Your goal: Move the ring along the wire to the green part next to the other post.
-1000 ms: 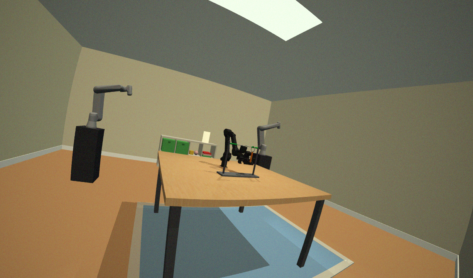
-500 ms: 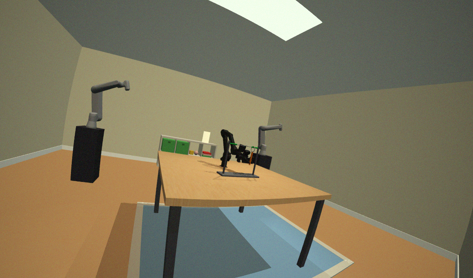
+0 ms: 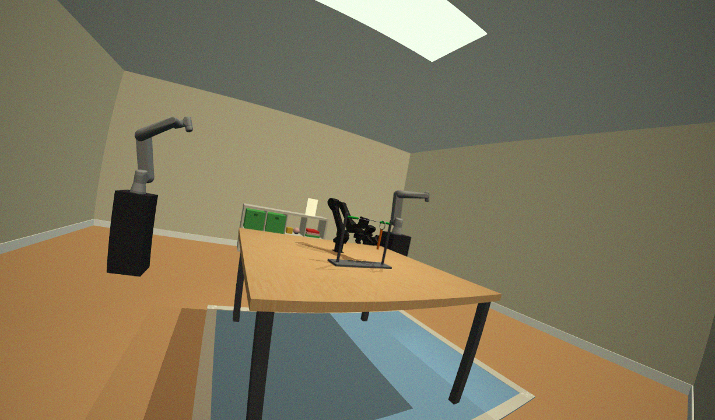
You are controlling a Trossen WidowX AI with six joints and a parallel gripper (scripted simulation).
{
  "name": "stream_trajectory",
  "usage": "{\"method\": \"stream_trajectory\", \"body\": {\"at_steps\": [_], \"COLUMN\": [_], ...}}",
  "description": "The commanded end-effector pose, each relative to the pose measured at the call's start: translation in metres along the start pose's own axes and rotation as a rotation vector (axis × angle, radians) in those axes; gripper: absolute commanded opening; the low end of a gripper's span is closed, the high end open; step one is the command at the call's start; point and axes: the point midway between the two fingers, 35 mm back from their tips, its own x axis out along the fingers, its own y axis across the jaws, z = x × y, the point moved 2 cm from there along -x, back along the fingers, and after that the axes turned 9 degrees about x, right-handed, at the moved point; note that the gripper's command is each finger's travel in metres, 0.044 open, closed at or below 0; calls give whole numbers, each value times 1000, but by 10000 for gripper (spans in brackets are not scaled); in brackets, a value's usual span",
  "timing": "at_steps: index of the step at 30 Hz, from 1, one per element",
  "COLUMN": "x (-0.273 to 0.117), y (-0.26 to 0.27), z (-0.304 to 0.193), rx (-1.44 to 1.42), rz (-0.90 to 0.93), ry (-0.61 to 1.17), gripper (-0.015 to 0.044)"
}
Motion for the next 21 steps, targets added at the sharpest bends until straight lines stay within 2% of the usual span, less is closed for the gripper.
{"method": "stream_trajectory", "body": {"at_steps": [1, 17, 21], "x": [-3, -3, -14], "y": [-1, -1, 1], "z": [-1, -1, 1], "rx": [4, 4, 1], "rz": [-3, -3, 0], "ry": [0, 0, 1], "gripper": [160, 160, 265]}}
